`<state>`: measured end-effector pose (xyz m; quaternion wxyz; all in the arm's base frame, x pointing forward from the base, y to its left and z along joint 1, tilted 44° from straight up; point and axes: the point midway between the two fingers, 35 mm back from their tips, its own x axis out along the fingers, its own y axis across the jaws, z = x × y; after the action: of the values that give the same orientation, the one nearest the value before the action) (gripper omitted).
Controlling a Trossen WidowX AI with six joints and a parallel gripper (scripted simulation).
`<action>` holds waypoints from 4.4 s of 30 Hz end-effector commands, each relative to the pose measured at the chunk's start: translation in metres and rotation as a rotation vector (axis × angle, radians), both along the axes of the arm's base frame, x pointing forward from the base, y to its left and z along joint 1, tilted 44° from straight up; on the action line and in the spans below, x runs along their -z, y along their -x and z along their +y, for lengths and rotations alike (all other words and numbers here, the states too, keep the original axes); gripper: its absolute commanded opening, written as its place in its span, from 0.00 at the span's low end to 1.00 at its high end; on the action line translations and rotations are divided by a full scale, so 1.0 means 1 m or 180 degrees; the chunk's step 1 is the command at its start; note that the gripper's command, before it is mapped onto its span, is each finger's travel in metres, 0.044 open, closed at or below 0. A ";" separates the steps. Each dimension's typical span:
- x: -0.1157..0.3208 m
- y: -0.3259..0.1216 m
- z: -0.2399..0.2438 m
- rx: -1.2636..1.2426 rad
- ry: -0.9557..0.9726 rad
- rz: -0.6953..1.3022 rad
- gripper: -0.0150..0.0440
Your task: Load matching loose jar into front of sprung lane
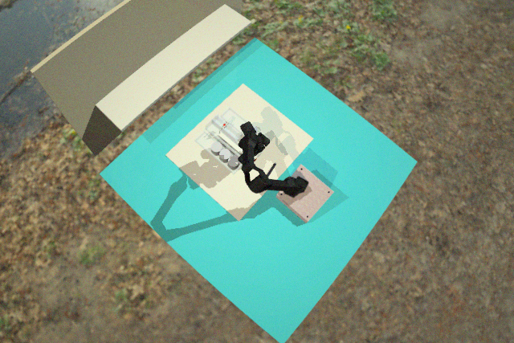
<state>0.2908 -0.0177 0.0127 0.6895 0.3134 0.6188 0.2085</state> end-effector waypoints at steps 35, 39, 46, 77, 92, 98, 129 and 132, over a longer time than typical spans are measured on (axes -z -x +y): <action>0.017 -0.016 0.017 0.0019 -0.0023 0.0002 0.25; 0.017 -0.018 0.016 0.0019 -0.0023 0.0002 0.25; 0.017 -0.022 0.016 0.0019 -0.0023 0.0001 0.25; 0.016 -0.037 0.014 0.0019 -0.0022 -0.0002 0.25; 0.015 -0.044 0.012 0.0019 -0.0022 -0.0003 0.25; 0.014 -0.047 0.011 0.0019 -0.0022 -0.0004 0.25; 0.009 -0.061 0.007 0.0018 -0.0022 -0.0007 0.25; 0.009 -0.062 0.006 0.0018 -0.0022 -0.0007 0.25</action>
<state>0.3417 -0.0074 -0.0014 0.6779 0.3204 0.6286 0.2065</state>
